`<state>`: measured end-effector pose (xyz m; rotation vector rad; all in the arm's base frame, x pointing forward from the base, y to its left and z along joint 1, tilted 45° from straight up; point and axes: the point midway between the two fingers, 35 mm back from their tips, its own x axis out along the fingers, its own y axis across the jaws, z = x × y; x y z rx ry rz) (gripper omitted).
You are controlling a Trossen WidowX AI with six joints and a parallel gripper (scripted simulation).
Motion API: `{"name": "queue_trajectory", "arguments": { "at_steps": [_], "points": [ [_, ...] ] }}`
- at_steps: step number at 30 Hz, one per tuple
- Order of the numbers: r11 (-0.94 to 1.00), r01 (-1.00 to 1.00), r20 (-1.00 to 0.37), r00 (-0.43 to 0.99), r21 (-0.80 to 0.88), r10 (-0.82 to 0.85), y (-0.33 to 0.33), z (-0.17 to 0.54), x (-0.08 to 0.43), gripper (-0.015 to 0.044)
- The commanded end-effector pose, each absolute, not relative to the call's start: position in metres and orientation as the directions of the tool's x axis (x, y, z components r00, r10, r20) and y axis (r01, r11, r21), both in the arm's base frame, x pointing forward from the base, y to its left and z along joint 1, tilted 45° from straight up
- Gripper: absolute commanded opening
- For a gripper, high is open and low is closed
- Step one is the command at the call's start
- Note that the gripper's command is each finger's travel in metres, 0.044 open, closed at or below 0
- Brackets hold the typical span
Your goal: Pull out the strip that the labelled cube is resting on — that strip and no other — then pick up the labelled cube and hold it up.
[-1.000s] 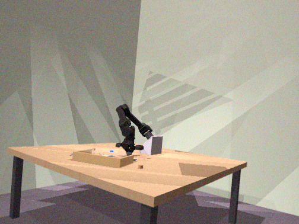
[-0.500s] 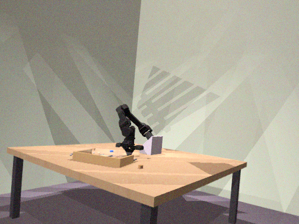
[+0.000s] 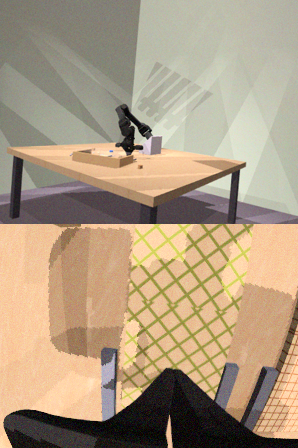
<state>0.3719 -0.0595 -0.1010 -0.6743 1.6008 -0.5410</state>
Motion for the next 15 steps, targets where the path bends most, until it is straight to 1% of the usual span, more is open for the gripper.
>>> {"name": "queue_trajectory", "arguments": {
  "at_steps": [1, 15],
  "points": [
    [0.716, -0.124, -0.711, -0.088, -0.687, -0.697, -0.063, -0.102, 0.361, 0.0000],
    [0.716, -0.125, -0.711, -0.089, -0.687, -0.697, -0.064, -0.100, 0.341, 0.0000]
  ]
}}
